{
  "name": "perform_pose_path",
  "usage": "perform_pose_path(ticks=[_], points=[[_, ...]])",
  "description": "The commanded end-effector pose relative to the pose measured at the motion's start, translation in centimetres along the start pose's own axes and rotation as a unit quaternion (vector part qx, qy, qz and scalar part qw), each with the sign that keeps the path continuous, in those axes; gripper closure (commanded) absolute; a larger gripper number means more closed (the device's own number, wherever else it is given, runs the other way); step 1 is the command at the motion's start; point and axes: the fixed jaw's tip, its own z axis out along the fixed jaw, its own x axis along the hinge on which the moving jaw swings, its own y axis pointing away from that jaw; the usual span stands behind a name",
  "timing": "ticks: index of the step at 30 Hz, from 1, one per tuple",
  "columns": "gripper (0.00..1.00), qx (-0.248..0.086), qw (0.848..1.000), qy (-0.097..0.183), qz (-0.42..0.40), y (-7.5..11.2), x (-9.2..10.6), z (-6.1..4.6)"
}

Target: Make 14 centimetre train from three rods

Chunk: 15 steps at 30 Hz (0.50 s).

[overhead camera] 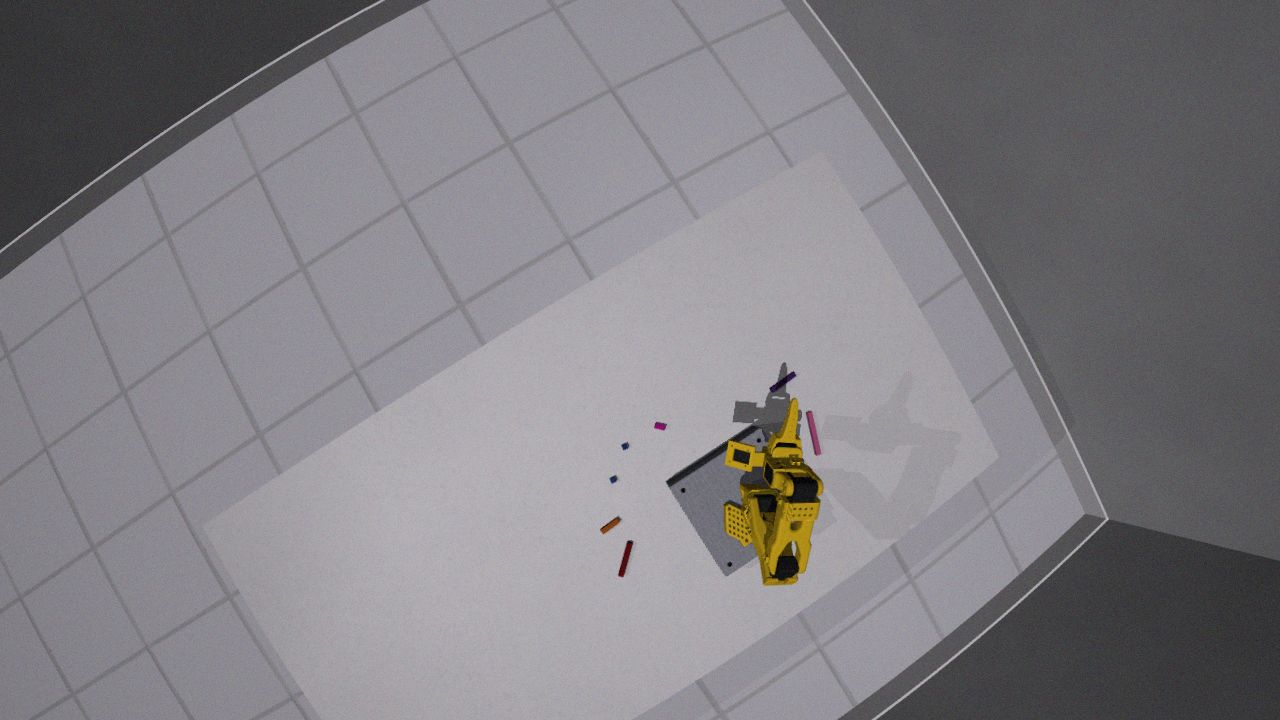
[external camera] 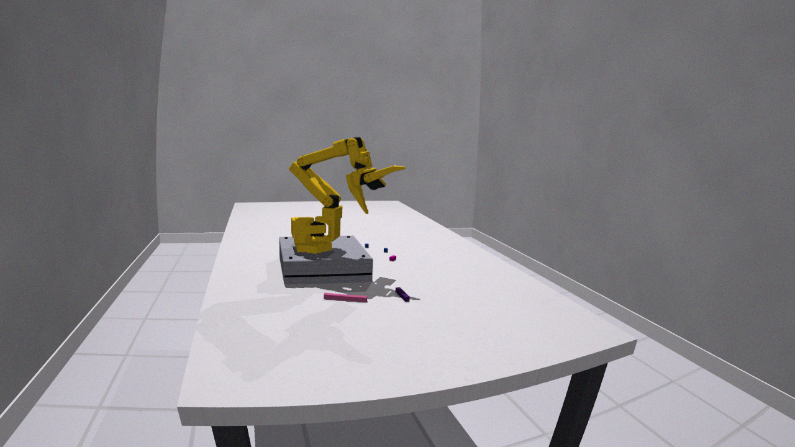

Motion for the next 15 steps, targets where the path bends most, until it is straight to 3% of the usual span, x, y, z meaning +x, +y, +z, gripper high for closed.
perform_pose_path(ticks=[1, 15], points=[[0.00, -0.002, 1.000, 0.001, 0.001, -0.03, 0.12, 0.11], [0.00, 0.000, 1.000, 0.001, 0.001, -0.10, 0.11, 0.05]])
